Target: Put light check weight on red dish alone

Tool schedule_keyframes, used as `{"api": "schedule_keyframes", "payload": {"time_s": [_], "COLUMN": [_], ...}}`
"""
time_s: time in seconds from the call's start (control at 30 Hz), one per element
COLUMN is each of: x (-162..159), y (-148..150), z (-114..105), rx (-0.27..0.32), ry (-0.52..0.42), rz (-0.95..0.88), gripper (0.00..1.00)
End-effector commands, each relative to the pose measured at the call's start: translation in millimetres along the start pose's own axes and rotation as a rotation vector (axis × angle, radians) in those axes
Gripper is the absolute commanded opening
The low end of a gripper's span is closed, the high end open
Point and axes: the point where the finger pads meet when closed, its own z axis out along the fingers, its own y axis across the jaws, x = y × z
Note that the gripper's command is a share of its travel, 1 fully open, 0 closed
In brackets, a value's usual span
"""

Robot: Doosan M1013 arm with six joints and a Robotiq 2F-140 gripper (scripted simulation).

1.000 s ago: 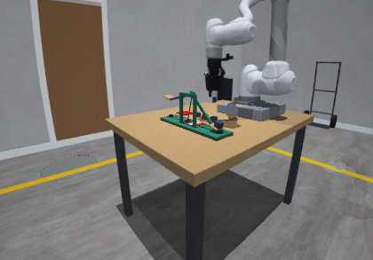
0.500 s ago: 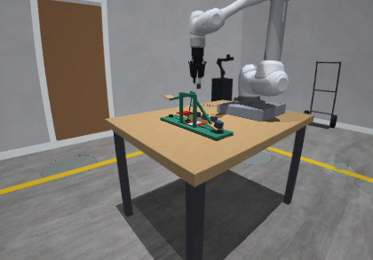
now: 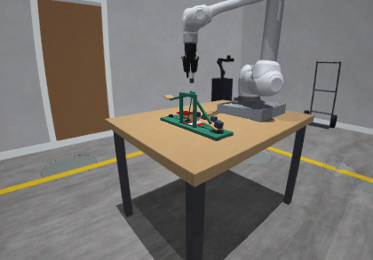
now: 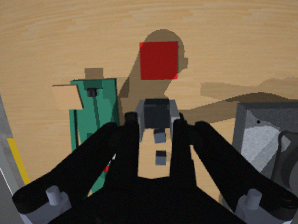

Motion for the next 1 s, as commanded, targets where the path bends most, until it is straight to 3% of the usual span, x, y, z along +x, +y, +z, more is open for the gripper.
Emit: {"api": "schedule_keyframes", "payload": {"time_s": [0.0,0.07,0.1,0.13,0.2,0.23,0.37,0.97], "x": [2,6,6,5,5,4,0,0], "y": [-12,-66,-66,-96,-96,-133,-167,-169], "z": [-1,-4,-4,-4,-4,-2,1,3], "rx": [0.0,0.0,0.0,0.0,0.0,0.0,0.0,0.0], "ry": [0.0,0.0,0.0,0.0,0.0,0.0,0.0,0.0], "rz": [0.0,0.0,0.0,0.0,0.0,0.0,0.0,0.0], "gripper": [0.24,0.24,0.24,0.24,0.24,0.24,0.24,0.24]}}
